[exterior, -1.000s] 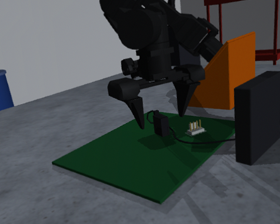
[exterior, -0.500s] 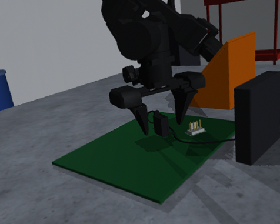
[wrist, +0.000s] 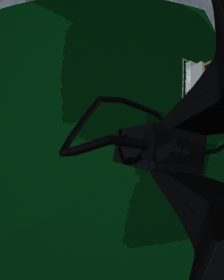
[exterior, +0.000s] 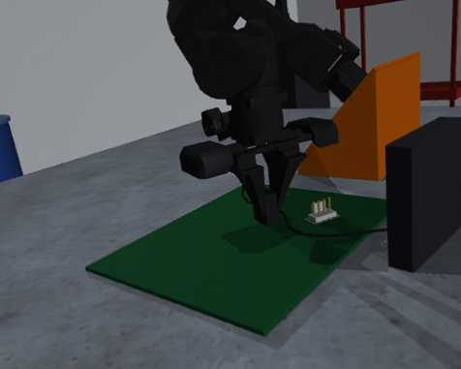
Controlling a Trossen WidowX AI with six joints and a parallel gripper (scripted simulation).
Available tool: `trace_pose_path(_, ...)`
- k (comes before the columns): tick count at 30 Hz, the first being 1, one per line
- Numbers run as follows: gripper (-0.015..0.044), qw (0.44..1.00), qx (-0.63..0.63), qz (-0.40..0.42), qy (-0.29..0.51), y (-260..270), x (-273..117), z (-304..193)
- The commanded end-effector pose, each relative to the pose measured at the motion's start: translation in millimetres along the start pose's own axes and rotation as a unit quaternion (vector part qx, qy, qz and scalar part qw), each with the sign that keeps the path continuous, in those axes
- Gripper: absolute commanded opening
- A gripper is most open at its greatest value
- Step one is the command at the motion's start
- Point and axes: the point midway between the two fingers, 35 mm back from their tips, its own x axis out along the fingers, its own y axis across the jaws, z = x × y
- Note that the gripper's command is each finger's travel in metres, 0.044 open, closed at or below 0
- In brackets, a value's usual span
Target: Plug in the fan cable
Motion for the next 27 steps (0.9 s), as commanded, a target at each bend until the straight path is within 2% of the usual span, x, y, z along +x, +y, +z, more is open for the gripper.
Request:
trace_pose_path(1,0.0000,1.000,0.000,0.000,0.000,0,-3,0)
trace_pose_path(6,0.0000,1.000,-0.003,0.002,0.000,0,-50,-1)
trace_pose_path(12,0.0000,1.000,-0.015,0.002,0.000,-1,-49,-2)
trace_pose_path(27,0.0000,0.963,-0.268,0.001,0.001,-19,-49,-15)
